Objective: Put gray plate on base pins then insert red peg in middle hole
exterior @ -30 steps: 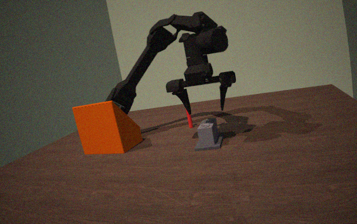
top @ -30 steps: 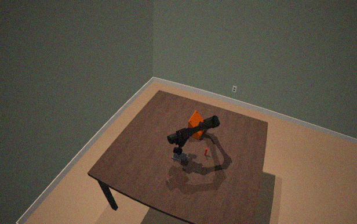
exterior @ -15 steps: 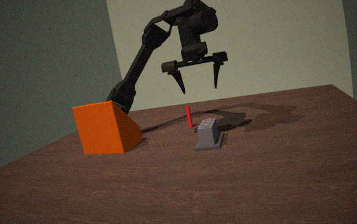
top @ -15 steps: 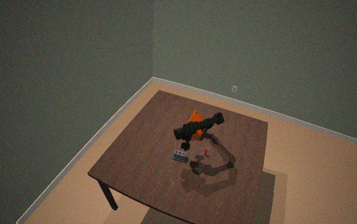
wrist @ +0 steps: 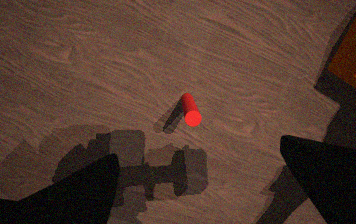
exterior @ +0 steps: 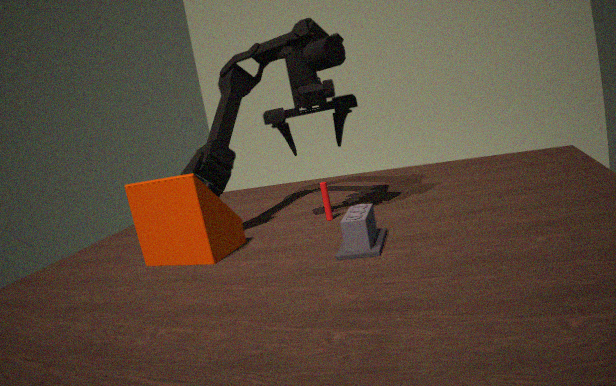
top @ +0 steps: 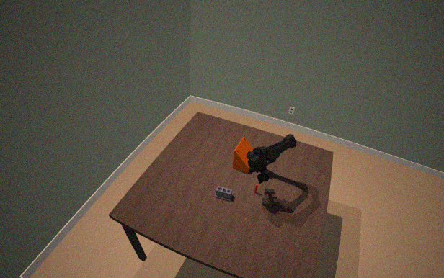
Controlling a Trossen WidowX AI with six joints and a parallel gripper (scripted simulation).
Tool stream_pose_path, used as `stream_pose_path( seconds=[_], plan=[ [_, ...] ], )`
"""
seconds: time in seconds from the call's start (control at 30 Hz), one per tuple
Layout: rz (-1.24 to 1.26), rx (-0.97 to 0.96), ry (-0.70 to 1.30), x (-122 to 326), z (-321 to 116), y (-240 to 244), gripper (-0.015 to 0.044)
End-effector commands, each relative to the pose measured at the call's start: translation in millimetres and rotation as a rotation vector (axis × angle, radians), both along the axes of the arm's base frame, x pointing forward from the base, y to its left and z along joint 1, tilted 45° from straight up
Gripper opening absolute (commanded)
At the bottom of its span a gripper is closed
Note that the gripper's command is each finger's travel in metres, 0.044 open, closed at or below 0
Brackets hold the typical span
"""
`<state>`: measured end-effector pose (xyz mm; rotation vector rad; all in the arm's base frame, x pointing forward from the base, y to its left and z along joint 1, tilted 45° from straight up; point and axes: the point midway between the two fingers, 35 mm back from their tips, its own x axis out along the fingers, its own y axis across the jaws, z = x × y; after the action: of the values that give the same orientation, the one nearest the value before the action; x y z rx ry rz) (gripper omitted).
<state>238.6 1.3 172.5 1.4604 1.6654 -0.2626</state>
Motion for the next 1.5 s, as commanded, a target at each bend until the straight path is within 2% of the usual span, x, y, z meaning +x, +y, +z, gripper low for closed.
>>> stream_pose_path(
  seconds=[0.0, 0.13, 0.37, 1.47],
  plan=[
    [0.007, 0.007, -0.002, -4.8, -1.7, 4.9, 0.044],
    [0.007, 0.008, -0.003, -2.5, -22.7, 26.0, 0.044],
    [0.007, 0.009, -0.003, -0.1, -34.0, 36.5, 0.044],
    [0.007, 0.009, -0.004, 4.9, -68.8, 70.7, 0.044]
  ],
)
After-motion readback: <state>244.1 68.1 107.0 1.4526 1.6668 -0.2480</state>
